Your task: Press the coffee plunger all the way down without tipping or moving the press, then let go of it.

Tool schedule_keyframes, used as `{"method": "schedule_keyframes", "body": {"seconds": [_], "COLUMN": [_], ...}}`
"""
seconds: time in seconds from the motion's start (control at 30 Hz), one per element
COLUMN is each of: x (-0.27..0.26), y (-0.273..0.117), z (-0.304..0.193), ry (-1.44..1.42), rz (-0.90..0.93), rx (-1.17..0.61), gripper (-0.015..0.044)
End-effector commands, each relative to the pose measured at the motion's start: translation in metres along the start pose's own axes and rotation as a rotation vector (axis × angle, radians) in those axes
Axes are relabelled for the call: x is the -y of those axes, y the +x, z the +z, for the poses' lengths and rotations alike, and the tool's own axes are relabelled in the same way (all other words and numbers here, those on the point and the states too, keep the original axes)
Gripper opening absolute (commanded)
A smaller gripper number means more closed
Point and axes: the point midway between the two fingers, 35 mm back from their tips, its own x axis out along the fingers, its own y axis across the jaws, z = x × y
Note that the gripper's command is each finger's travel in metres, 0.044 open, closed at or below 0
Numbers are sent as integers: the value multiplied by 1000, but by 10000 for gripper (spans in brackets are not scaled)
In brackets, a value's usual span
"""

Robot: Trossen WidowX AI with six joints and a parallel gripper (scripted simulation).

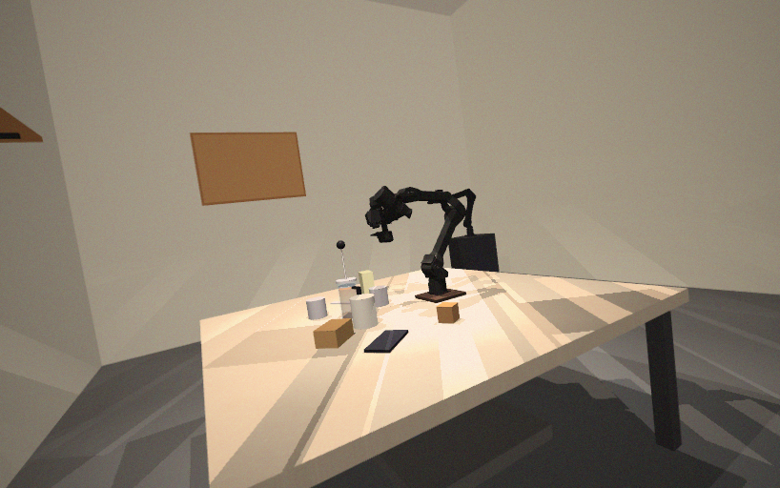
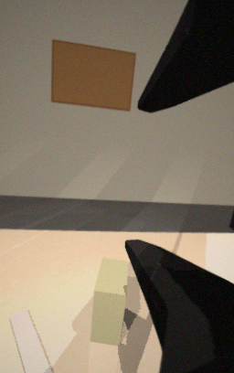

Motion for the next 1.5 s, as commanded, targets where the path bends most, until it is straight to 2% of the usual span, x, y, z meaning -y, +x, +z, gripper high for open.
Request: {"method": "schedule_keyframes", "body": {"seconds": [0.0, 0.13, 0.33, 0.53, 0.7, 0.9, 1.47], "x": [-1, -9, -13, 4, -8, -53, -63], "y": [0, -3, -34, -82, -80, -69, -62], "z": [2, 30, 110, 165, 165, 161, 176], "ry": [12, 167, 570, 817, 823, 823, 823], "rz": [12, 165, 616, 1032, 1046, 1045, 1046], "rx": [9, 129, 413, 610, 615, 615, 618], "gripper": [426, 440, 440, 440, 440, 440, 440]}}
